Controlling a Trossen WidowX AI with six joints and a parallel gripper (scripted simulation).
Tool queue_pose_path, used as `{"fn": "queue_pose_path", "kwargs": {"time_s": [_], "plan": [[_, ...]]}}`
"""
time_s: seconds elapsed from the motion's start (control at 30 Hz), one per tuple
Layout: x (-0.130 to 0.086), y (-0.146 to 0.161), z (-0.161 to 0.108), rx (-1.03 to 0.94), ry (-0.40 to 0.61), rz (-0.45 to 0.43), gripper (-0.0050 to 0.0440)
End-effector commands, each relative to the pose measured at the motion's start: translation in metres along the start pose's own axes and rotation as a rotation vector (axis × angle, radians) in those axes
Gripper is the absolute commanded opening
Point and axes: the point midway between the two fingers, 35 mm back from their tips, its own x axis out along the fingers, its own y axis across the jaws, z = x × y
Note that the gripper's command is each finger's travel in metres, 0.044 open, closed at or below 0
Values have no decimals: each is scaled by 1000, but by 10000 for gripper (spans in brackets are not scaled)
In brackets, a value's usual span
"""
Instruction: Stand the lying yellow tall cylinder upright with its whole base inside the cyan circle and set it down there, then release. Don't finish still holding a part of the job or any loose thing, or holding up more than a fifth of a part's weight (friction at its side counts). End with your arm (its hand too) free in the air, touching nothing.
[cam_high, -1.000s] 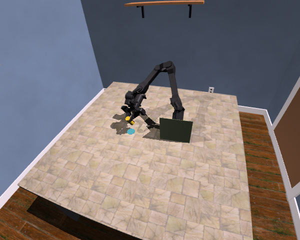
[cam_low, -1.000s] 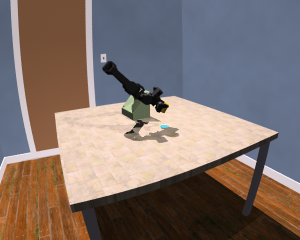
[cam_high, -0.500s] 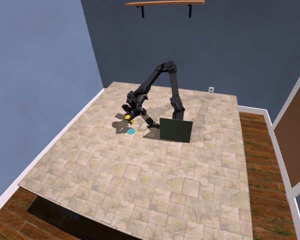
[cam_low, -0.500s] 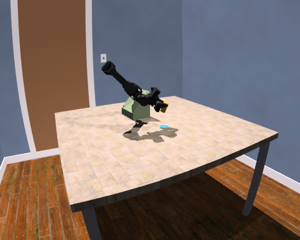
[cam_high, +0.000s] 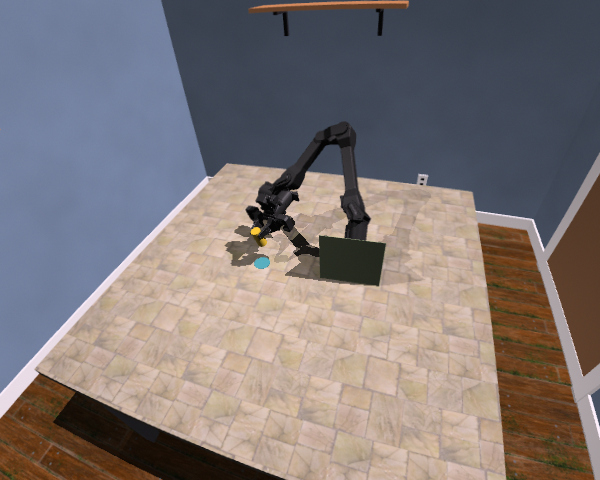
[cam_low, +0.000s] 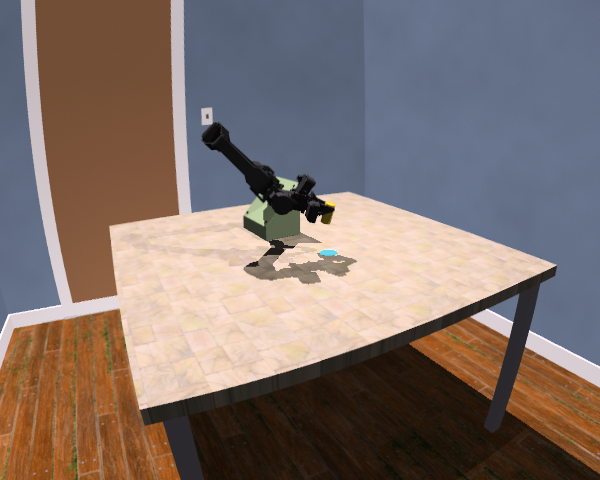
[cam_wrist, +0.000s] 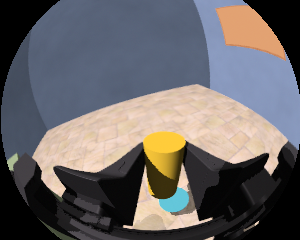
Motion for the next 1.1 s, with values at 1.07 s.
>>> {"fn": "queue_pose_path", "kwargs": {"time_s": [1.07], "plan": [[-19, -3, 7, -103, -159, -105, 105]]}}
